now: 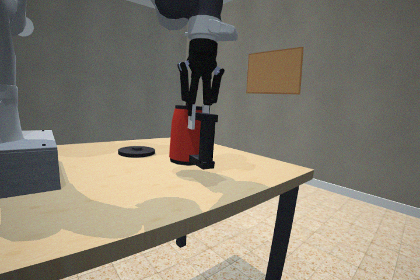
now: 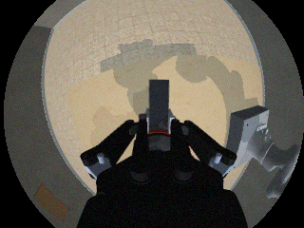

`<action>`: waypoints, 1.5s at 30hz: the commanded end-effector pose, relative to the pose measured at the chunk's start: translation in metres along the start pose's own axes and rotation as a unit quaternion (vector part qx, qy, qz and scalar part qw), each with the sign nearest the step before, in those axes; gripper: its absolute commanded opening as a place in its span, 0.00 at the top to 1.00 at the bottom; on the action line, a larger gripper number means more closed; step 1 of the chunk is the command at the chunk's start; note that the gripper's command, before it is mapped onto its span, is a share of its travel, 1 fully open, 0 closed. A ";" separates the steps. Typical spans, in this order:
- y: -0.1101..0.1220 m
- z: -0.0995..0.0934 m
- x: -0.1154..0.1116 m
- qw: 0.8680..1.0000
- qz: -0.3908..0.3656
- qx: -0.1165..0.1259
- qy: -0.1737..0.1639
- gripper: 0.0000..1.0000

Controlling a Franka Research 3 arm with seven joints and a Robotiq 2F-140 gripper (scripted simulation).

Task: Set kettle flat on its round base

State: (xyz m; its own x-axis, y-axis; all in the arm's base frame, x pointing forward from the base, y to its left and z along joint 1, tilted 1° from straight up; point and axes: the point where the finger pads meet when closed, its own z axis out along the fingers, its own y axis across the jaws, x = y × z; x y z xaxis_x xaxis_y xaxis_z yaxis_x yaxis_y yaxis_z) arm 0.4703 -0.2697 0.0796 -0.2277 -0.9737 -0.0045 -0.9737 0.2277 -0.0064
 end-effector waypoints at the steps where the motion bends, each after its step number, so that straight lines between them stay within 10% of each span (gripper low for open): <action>1: -0.004 -0.006 0.001 1.000 0.002 0.005 0.002 1.00; 45: -0.009 -0.013 0.004 1.000 0.002 0.005 0.002 1.00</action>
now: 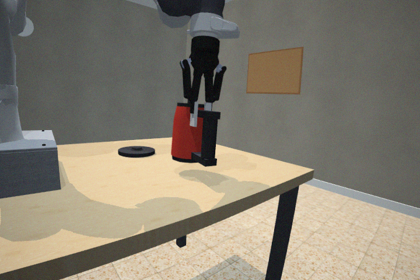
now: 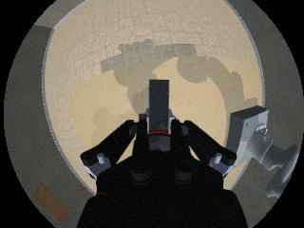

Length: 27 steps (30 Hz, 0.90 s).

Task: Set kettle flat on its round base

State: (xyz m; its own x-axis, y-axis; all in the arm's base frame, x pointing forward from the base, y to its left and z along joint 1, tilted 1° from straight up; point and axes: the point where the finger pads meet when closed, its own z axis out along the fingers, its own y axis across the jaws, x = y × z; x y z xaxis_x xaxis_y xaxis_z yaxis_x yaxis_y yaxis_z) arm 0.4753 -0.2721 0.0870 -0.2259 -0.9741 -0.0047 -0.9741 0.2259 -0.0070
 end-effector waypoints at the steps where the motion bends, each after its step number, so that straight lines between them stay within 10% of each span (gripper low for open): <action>1: -0.004 -0.006 0.003 1.000 0.002 0.005 0.002 1.00; 27: -0.002 -0.006 -0.001 1.000 0.002 0.005 0.002 1.00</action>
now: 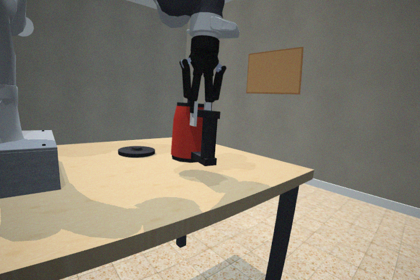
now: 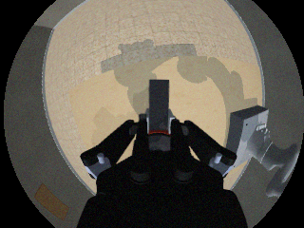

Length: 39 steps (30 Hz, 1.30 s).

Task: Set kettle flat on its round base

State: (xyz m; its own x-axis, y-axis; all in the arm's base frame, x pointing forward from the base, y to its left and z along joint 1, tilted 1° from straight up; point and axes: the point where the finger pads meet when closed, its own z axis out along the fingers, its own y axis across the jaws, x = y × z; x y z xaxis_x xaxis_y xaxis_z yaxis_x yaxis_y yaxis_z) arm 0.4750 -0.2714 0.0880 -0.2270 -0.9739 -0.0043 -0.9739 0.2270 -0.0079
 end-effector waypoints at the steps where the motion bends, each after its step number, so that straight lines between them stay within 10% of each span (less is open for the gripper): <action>1: -0.003 -0.005 -0.001 1.000 0.002 0.005 0.002 1.00; 39: 0.012 -0.005 -0.046 1.000 0.002 0.005 0.002 1.00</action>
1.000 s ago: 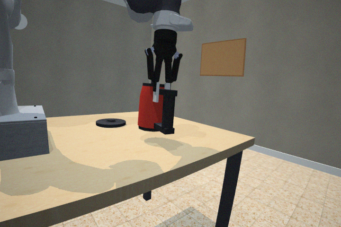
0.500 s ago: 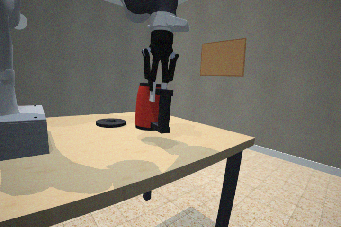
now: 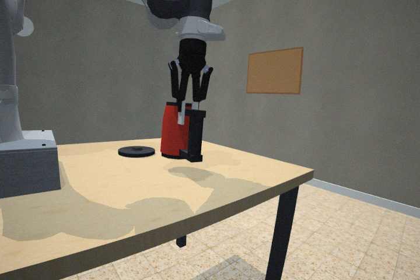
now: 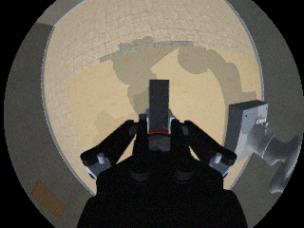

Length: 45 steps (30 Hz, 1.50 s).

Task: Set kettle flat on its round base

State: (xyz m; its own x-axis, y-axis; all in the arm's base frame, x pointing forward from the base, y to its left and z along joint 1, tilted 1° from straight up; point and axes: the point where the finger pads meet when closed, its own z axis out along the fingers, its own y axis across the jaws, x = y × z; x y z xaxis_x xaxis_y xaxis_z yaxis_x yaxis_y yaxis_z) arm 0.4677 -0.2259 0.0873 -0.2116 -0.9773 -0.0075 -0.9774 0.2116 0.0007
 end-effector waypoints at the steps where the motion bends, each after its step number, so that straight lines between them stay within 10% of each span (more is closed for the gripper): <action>1: -0.005 -0.005 -0.004 1.000 0.010 0.009 0.004 1.00; 45: 0.039 -0.003 -0.143 1.000 0.010 0.009 0.004 1.00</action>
State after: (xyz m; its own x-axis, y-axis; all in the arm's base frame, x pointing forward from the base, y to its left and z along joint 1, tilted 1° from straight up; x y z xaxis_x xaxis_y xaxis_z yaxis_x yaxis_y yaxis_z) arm 0.4545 -0.0888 0.0869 -0.1781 -0.9840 -0.0077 -0.9840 0.1780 0.0023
